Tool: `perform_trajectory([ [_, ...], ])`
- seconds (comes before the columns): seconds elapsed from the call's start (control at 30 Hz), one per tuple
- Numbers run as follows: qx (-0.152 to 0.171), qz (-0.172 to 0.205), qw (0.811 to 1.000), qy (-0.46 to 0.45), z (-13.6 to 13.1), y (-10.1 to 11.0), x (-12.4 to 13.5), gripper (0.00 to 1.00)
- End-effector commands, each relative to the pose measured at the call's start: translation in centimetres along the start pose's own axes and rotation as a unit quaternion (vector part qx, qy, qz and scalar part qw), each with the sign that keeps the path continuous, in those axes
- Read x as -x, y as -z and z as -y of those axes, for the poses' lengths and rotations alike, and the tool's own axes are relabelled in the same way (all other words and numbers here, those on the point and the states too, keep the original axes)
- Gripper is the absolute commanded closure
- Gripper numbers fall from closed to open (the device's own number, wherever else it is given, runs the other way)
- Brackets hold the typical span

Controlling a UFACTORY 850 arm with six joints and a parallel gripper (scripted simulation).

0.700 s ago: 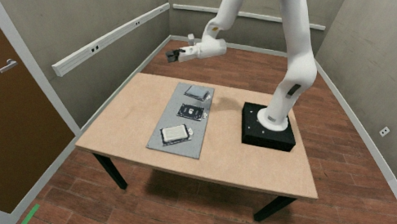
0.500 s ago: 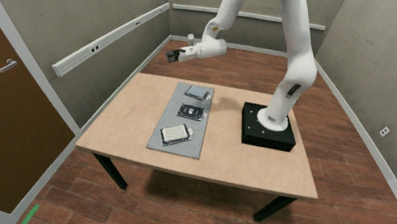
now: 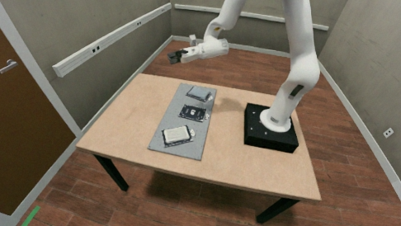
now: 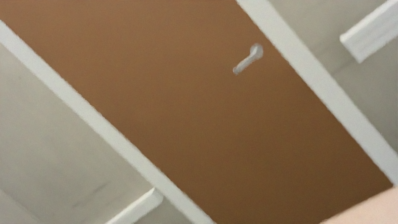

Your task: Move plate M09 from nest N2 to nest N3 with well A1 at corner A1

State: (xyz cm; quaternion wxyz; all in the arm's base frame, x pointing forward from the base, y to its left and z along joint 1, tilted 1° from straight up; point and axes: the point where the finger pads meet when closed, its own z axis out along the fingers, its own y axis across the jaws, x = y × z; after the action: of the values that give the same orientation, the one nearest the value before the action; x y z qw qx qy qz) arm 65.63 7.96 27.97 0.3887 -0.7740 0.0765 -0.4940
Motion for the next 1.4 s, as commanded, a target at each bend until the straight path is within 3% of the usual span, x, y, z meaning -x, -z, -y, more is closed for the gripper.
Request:
perform_trajectory([
  [0.0,-0.006,0.053,0.998,-0.024,0.0,0.3,1.8,0.0],
  [0.1,-0.007,0.061,0.998,-0.028,0.0,0.6,2.9,0.0],
  [0.2,-0.007,0.099,0.994,-0.045,-0.2,1.0,4.3,0.0],
  [0.27,-0.007,0.099,0.994,-0.045,-0.2,1.1,4.7,0.0],
  [0.33,-0.004,0.13,0.99,-0.057,-0.4,1.5,5.6,0.0],
  [0.43,-0.004,0.137,0.989,-0.06,-0.4,1.7,6.1,0.0],
  [0.5,0.001,0.167,0.983,-0.071,-0.6,2.1,7.0,0.0],
  [0.6,0.002,0.174,0.982,-0.074,-0.8,2.6,8.1,0.0],
  [0.67,0.008,0.204,0.975,-0.084,-1.0,3.1,9.0,0.0],
  [0.77,0.01,0.21,0.974,-0.086,-1.2,3.5,9.7,0.0],
  [0.83,0.019,0.239,0.966,-0.096,-1.5,4.1,10.5,0.0],
  [0.97,0.02,0.244,0.965,-0.097,-1.7,4.6,11.2,0.0],
  [1.03,0.031,0.273,0.956,-0.105,-2.1,5.2,12.0,0.0],
  [1.13,0.032,0.277,0.955,-0.106,-2.3,5.7,12.7,0.0],
  [1.2,0.045,0.305,0.945,-0.113,-2.7,6.3,13.4,0.0],
  [1.3,0.047,0.308,0.943,-0.114,-3.0,6.9,14.0,0.0],
  [1.37,0.062,0.335,0.933,-0.119,-3.4,7.6,14.6,0.0],
])
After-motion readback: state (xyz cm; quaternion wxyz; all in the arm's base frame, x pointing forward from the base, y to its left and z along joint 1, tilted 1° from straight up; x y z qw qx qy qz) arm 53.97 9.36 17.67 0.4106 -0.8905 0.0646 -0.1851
